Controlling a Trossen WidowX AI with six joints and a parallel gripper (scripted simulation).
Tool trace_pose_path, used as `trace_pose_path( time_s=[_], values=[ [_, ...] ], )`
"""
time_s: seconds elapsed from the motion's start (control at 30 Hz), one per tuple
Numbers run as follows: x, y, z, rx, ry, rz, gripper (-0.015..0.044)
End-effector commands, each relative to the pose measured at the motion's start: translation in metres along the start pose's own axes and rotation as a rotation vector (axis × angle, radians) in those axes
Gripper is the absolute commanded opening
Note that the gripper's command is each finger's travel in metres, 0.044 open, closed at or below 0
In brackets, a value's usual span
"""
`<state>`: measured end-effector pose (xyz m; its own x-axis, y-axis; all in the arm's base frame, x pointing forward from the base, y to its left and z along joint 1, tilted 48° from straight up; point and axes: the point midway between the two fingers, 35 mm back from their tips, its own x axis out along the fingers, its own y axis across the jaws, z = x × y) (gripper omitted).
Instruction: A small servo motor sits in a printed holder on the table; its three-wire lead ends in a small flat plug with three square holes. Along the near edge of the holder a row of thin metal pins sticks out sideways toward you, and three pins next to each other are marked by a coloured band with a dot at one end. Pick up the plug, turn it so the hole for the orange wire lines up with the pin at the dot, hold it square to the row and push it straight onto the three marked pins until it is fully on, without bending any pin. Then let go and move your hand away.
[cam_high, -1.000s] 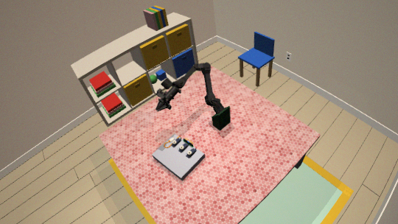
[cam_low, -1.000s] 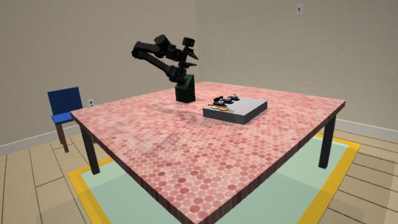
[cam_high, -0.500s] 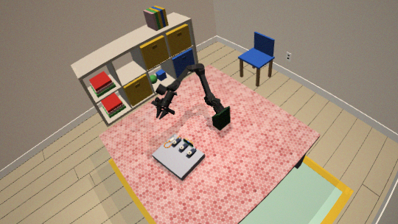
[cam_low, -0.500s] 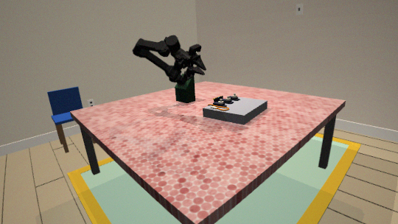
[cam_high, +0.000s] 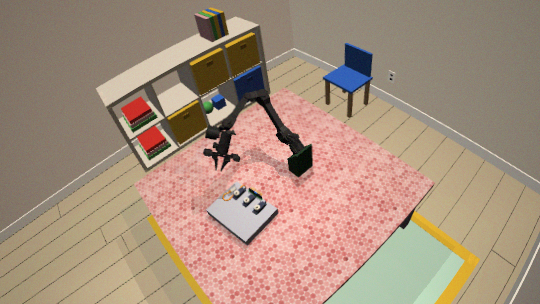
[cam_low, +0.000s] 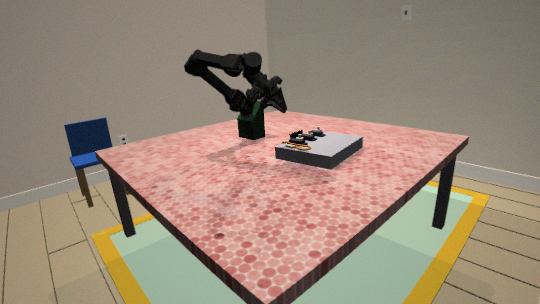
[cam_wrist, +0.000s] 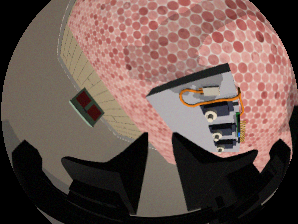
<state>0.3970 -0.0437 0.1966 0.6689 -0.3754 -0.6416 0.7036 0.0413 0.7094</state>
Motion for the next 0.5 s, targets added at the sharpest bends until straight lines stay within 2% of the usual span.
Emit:
trace_pose_path(
  time_s=[0.0, 0.47],
  values=[
    [0.010, -0.005, -0.001, 0.092, -0.036, -0.057, 0.0115],
    [0.044, -0.032, -0.002, 0.476, -0.260, -0.240, 0.0115]
  ],
)
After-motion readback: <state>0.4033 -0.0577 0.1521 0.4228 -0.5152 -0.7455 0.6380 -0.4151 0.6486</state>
